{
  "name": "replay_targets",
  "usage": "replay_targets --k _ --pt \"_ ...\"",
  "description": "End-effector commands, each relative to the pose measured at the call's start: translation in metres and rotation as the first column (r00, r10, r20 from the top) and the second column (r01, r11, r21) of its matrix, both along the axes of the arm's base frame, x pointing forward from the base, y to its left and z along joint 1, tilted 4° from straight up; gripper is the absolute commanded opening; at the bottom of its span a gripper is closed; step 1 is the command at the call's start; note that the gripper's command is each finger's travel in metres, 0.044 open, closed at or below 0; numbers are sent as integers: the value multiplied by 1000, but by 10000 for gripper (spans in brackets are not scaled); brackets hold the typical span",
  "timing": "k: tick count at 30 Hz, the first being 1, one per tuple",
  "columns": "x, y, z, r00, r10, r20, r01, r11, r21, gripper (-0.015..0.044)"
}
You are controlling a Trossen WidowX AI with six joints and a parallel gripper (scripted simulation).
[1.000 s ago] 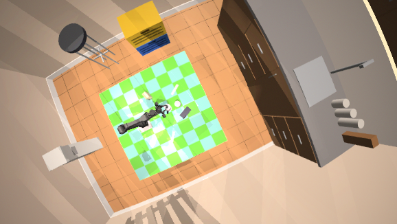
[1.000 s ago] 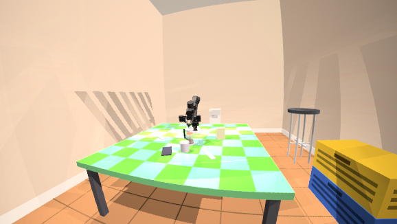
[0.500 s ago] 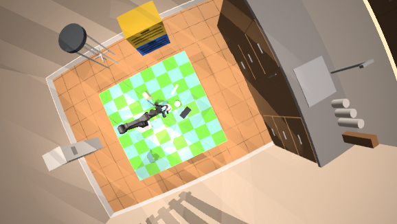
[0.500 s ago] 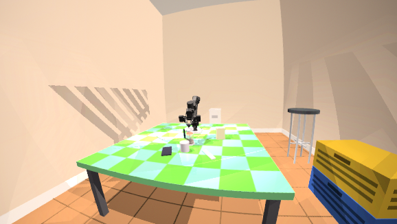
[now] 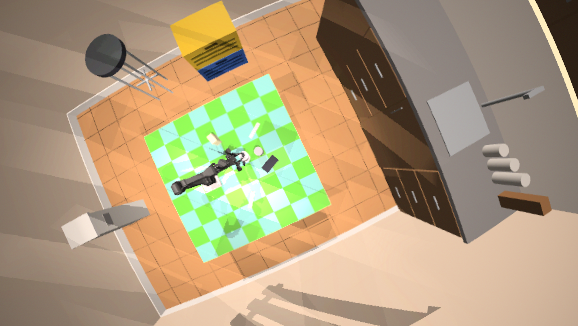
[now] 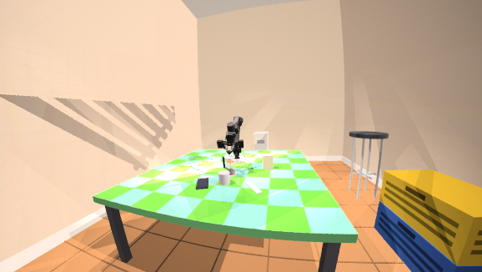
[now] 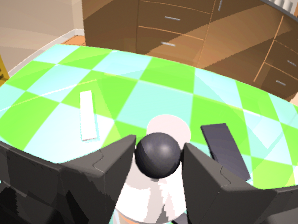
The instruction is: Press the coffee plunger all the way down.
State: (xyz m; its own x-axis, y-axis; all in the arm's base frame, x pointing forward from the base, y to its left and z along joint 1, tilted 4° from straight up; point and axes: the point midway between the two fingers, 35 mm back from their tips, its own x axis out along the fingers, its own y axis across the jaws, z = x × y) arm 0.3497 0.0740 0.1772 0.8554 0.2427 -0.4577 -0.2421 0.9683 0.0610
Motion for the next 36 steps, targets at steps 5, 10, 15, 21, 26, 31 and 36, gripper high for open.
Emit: replay_targets --k 5,10,15,21,26,31,36 --pt "0 0 0 1000 0 -1 0 1000 0 309" --pt "0 0 0 1000 0 -1 0 1000 0 440" --pt "-2 -1 7 1000 0 -3 0 1000 0 440" --pt "-27 -11 67 1000 0 -23 0 1000 0 440" --pt "-34 -13 73 1000 1 -25 -1 1000 -1 440" --pt "-33 -13 73 1000 1 -25 -1 1000 -1 440" --pt "-33 -13 73 1000 1 -25 -1 1000 -1 440"
